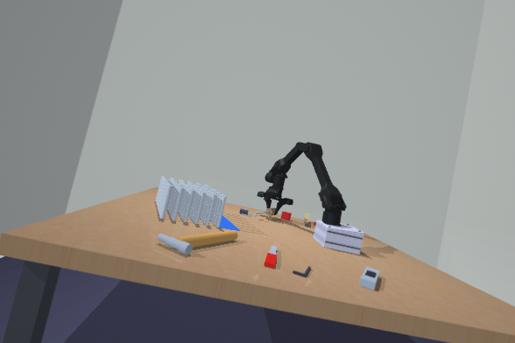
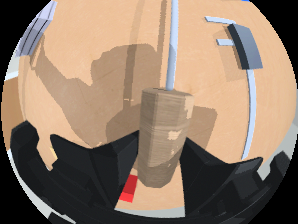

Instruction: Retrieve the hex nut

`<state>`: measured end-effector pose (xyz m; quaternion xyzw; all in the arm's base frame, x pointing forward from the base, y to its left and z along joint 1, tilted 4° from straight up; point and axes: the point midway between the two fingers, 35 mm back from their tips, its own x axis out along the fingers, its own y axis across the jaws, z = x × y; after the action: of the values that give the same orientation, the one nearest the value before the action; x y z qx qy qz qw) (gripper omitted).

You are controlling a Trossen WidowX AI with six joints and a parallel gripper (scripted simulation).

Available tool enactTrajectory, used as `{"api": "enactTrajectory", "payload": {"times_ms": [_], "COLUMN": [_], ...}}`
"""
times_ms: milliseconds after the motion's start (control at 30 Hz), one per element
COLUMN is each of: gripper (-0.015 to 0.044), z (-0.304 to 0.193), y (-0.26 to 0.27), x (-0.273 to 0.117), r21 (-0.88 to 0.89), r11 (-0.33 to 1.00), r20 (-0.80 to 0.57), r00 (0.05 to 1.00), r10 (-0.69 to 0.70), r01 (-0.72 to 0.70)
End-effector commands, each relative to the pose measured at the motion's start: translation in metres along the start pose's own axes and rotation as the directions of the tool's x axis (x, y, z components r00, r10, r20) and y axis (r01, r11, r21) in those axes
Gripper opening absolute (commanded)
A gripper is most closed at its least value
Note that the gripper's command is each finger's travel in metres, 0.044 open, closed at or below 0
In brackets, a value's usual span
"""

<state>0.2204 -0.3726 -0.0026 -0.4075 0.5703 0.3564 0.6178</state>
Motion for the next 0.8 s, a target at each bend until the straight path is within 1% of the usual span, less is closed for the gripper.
{"api": "enactTrajectory", "payload": {"times_ms": [0, 233, 400, 767], "gripper": [0.0, 0.0, 0.0, 0.0289], "z": [0.001, 0.001, 0.001, 0.001], "y": [0.001, 0.001, 0.002, 0.001], "x": [0.009, 0.02, 0.021, 0.017], "r21": [0.003, 0.002, -0.002, -0.001], "r11": [1.0, 1.0, 1.0, 1.0], "r20": [0.001, 0.002, 0.0, 0.002], "r00": [1.0, 1.0, 1.0, 1.0], "r10": [0.003, 0.002, 0.0, -0.001], "r01": [-0.003, -0.002, 0.0, 0.001]}}
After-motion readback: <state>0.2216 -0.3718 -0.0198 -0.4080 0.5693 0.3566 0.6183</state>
